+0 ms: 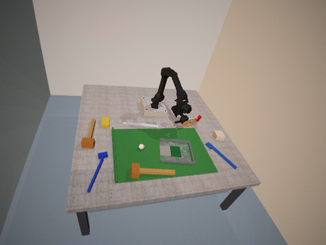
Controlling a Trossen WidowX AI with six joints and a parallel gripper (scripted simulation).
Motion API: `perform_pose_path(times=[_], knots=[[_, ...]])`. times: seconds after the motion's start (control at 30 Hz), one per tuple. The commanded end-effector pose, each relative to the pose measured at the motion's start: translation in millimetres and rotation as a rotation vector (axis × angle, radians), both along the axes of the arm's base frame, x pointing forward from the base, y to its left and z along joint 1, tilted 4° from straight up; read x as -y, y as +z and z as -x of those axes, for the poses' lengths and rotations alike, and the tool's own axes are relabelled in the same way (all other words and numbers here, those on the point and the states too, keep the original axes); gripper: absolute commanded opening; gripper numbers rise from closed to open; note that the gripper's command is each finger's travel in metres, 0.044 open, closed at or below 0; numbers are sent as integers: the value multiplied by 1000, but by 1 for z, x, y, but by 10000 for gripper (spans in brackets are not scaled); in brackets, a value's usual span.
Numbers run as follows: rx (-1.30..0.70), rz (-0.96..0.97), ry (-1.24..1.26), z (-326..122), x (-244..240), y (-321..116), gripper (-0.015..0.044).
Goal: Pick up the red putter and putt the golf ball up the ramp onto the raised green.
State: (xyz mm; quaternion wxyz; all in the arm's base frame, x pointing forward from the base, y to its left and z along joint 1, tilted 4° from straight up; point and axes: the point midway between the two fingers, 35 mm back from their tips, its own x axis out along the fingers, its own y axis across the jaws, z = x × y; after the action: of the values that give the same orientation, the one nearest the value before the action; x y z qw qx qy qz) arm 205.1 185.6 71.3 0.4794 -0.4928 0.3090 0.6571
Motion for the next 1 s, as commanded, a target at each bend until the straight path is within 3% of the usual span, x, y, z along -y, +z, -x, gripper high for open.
perform_pose_path(times=[0.0,0.97], knots=[[1,4,5,0,0,-8,440],[0,4,5,-1,-3,-51,440]])
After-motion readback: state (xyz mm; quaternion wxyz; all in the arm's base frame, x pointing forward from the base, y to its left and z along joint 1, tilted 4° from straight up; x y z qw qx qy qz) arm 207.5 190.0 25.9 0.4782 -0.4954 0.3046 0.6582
